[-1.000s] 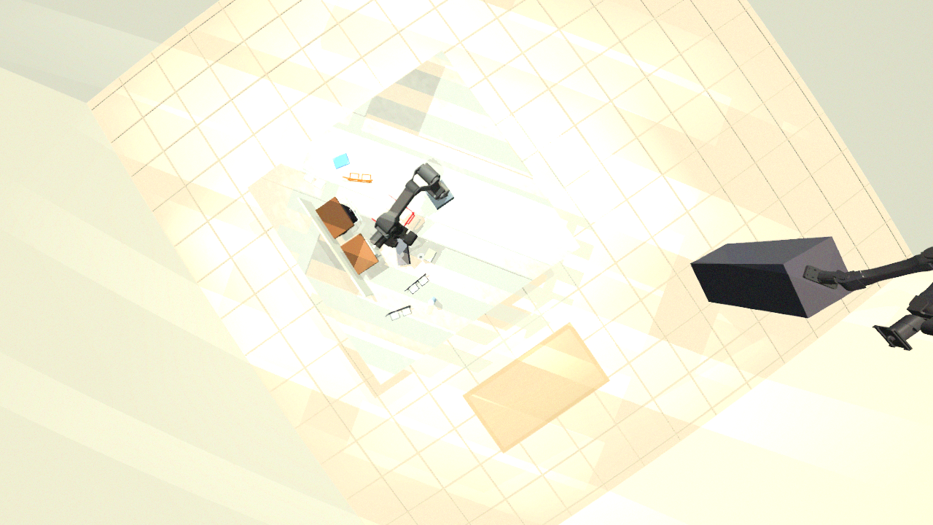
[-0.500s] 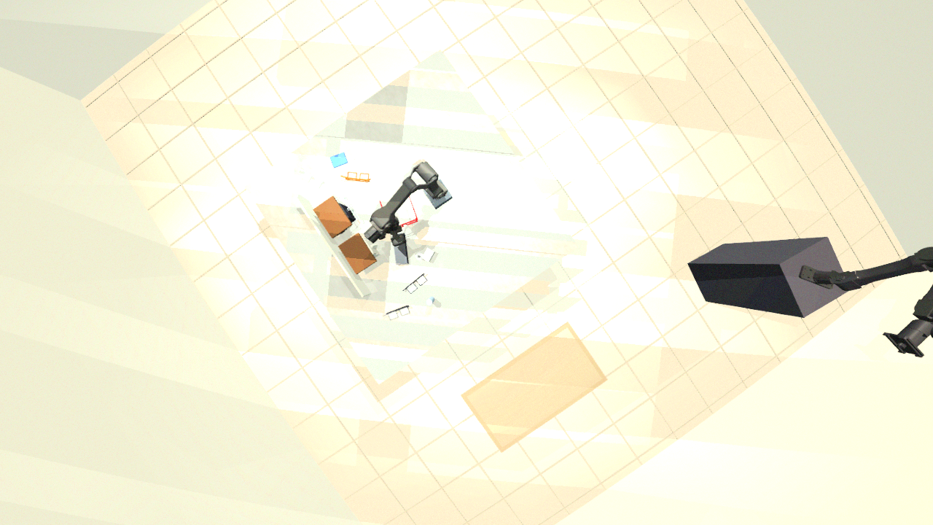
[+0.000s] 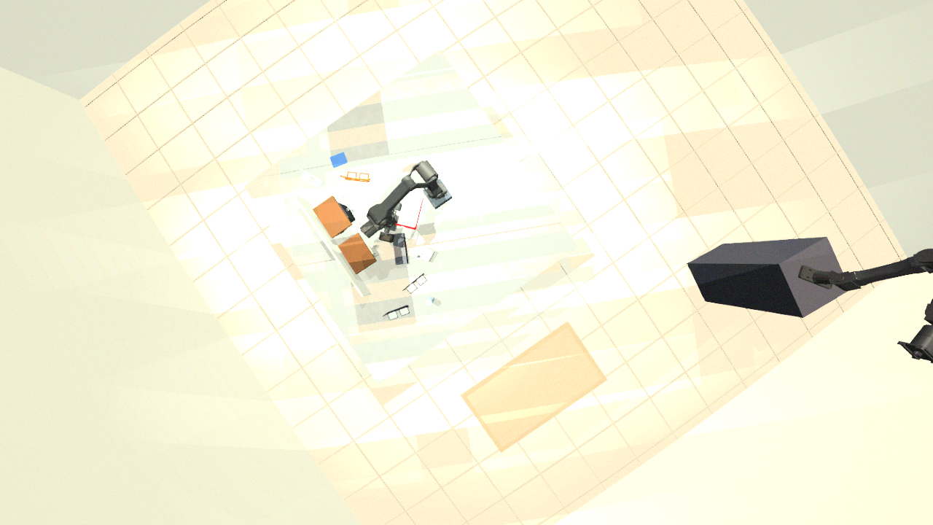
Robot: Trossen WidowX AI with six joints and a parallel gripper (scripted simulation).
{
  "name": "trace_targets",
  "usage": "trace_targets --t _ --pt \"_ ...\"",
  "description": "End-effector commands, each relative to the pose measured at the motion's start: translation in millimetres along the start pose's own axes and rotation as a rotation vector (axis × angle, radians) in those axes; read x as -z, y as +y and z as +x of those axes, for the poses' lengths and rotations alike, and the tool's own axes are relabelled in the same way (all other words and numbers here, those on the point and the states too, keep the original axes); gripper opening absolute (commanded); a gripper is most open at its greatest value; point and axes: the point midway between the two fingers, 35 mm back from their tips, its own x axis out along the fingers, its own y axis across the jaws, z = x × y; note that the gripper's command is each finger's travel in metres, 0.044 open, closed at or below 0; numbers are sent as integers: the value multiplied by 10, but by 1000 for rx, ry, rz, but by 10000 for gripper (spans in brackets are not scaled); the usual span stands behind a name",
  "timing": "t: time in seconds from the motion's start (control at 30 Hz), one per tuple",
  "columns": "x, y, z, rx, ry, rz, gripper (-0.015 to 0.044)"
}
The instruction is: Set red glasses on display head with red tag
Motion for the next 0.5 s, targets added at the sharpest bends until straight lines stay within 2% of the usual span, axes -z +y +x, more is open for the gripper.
trace_targets --t 0.0,0.47 --pt "-48 -49 0 2 -5 182 0" --pt "-173 -187 1 2 -7 738 0"
